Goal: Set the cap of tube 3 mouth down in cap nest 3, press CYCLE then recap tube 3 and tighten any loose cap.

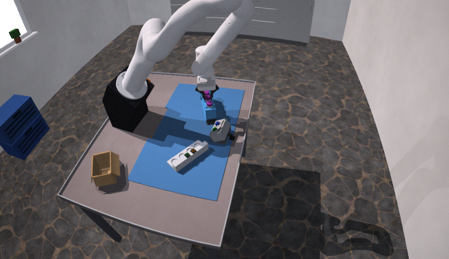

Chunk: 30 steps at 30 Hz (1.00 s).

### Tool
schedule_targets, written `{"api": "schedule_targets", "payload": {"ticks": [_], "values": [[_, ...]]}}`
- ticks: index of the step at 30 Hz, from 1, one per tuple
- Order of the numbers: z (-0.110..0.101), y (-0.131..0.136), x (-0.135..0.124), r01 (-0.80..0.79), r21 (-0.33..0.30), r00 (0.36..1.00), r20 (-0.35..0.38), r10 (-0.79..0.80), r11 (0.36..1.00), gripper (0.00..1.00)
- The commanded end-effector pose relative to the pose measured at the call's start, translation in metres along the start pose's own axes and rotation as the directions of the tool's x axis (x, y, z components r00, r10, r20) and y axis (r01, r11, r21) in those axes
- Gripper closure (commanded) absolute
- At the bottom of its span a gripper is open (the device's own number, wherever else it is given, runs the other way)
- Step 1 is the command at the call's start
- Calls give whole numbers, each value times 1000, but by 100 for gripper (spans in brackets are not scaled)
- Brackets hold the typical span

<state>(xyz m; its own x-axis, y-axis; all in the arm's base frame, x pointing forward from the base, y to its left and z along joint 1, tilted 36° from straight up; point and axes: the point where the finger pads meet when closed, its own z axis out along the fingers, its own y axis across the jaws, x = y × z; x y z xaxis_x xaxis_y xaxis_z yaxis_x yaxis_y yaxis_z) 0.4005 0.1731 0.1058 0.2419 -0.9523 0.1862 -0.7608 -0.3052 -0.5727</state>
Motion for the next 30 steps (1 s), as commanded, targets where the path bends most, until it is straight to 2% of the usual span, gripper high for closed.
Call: {"api": "schedule_targets", "payload": {"ticks": [1, 3, 8, 10, 15, 16, 18, 27, 28, 30], "values": [[0, -1, 0, 274, -23, 961, -16, -274, 961, 100], [0, -1, 0, 274, -23, 961, -16, -274, 961, 100], [-1, -1, 0, 516, -28, 856, -10, -517, 856, 100], [-1, -1, 0, 560, -28, 828, -9, -560, 828, 100], [-1, -1, 0, 736, -28, 677, -1, -736, 676, 100], [-1, -1, 0, 747, -30, 664, -2, -748, 664, 100], [-1, -1, 0, 810, -30, 586, 1, -810, 586, 100], [-1, -1, 0, 822, -30, 569, 2, -822, 569, 100], [-1, -1, 0, 822, -30, 569, 2, -822, 569, 54], [-1, -1, 0, 822, -30, 569, 2, -822, 569, 54]]}}
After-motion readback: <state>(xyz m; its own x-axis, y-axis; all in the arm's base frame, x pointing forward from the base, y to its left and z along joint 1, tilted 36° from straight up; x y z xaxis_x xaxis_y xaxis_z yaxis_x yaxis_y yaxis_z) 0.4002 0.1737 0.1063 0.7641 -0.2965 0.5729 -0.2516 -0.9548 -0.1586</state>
